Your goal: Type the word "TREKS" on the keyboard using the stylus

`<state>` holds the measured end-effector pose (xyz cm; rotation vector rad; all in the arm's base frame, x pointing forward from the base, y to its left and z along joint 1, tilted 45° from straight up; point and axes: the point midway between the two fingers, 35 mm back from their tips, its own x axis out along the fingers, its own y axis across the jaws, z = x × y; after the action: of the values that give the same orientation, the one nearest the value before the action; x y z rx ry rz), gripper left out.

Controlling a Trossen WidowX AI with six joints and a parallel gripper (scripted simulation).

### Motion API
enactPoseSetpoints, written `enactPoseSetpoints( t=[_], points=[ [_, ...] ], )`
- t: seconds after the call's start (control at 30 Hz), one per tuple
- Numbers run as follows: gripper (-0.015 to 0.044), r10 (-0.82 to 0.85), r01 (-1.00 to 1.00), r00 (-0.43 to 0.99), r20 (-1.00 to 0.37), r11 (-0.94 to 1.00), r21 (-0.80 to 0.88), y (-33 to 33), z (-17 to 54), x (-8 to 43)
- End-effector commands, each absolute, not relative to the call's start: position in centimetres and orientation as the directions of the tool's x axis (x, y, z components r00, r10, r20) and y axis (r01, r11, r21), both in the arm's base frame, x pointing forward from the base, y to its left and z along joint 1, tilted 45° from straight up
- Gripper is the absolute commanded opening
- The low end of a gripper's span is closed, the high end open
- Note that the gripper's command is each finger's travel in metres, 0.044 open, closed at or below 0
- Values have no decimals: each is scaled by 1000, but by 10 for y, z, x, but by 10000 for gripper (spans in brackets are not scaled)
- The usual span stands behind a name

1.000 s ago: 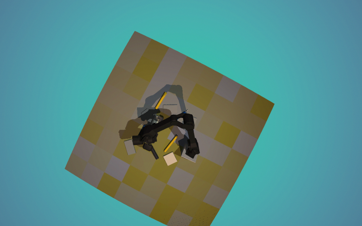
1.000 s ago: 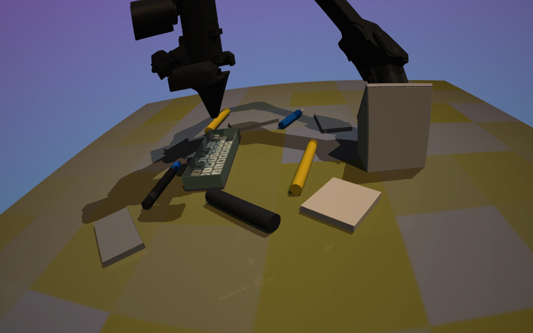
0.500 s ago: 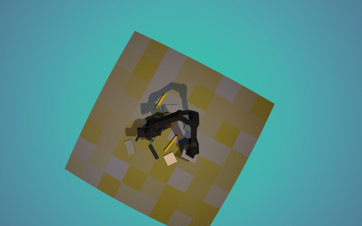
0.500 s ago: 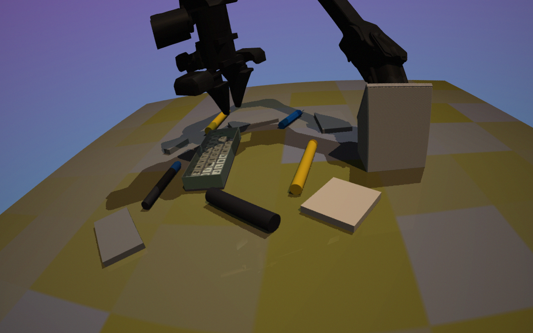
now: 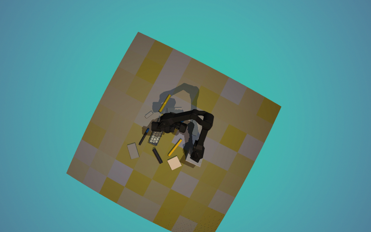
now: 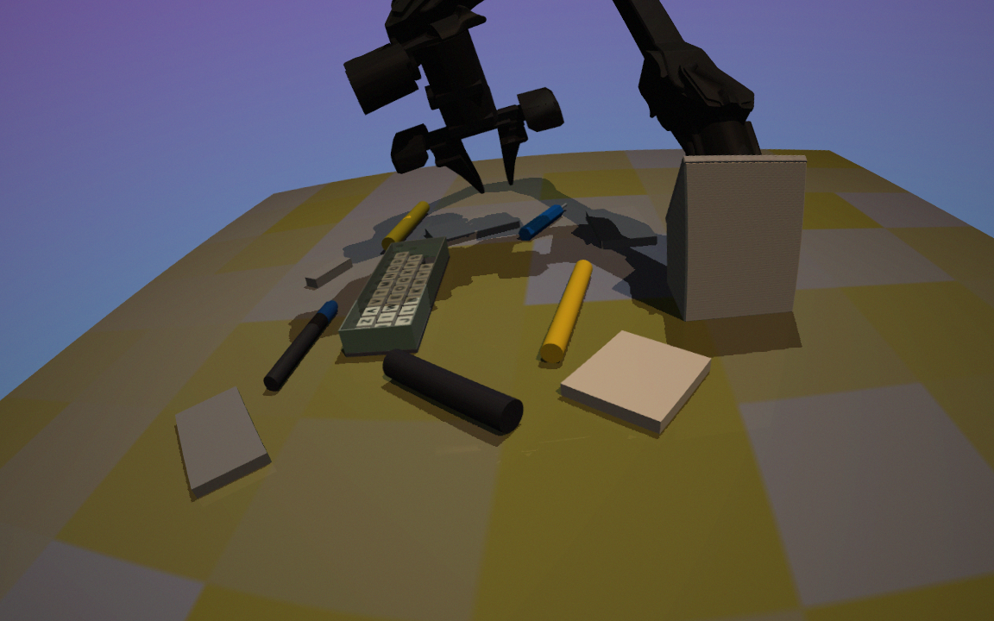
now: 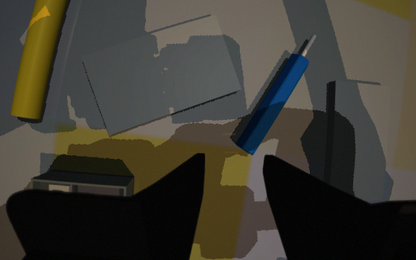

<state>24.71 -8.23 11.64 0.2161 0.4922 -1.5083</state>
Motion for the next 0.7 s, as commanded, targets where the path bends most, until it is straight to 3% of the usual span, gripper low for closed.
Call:
enactPoseSetpoints(
  t=[0.0,0.67],
  points=[
    [150,-950,922,-100,-295,-200,332,-129,148,203],
    [150,-951,920,-101,-293,-201,336,-133,145,202]
  ],
)
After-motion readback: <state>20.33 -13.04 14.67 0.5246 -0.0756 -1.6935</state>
